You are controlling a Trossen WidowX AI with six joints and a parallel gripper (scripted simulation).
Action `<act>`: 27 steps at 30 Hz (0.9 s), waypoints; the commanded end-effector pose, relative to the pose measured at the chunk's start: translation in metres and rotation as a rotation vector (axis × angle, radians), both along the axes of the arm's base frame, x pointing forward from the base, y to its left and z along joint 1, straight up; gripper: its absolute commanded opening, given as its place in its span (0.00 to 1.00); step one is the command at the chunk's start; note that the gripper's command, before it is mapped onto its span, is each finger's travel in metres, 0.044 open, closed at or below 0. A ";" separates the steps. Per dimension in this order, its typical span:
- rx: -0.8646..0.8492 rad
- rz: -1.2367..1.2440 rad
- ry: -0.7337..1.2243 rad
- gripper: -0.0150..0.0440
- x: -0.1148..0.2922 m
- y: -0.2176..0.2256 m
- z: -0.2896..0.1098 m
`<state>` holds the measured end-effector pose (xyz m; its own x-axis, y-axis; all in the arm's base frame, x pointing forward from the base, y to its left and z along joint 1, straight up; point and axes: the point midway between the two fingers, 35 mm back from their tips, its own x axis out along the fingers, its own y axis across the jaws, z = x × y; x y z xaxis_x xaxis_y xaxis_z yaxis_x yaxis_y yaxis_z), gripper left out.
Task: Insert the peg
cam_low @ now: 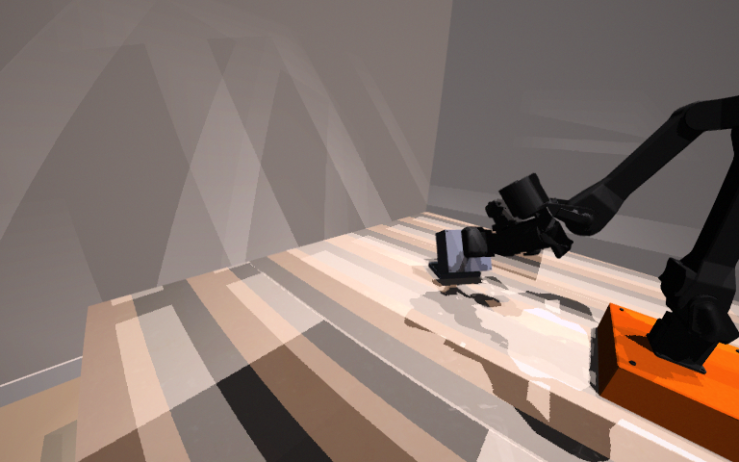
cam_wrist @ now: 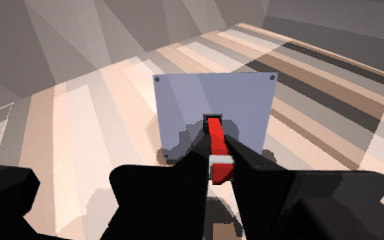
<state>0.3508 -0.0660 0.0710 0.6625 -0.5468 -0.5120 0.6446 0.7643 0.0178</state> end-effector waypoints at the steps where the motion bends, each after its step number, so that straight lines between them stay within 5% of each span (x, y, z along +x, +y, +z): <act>1: 0.000 0.003 -0.003 0.25 0.003 -0.001 0.000; 27: -0.001 0.003 -0.003 0.25 0.012 -0.010 -0.008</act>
<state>0.3603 -0.0750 0.0625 0.6624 -0.5474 -0.5115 0.6448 0.7642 0.0173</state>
